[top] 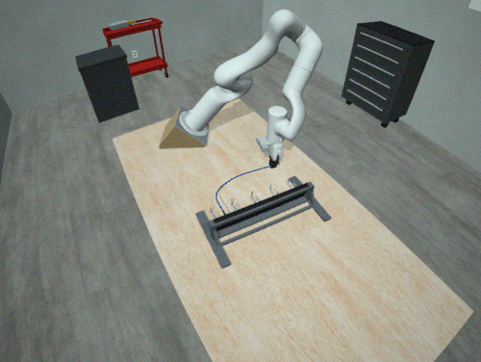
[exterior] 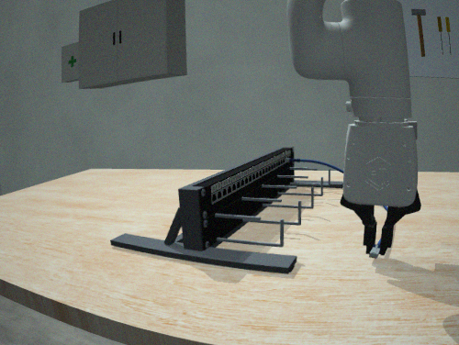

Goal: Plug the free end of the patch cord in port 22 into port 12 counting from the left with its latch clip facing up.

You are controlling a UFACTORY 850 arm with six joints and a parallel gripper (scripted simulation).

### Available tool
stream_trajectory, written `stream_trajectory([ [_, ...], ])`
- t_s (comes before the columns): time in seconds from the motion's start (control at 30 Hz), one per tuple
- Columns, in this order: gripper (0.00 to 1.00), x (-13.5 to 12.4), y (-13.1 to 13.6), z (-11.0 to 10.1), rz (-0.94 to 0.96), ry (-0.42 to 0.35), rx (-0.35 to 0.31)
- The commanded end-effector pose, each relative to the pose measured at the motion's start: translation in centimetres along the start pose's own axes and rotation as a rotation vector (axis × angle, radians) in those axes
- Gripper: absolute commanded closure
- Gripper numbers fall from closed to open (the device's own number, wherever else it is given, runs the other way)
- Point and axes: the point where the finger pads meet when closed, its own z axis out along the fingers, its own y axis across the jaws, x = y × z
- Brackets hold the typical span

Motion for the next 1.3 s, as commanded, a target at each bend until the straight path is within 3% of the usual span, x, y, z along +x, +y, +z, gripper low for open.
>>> stream_trajectory([
  [0.0,1.0,0.0,-0.1,-0.8,0.0,0.0,0.001],
  [0.73,1.0,0.0,0.0,-4.1,0.0,0.0,0.001],
  [1.27,1.0,0.0,0.0,-4.8,0.0,0.0,0.001],
])
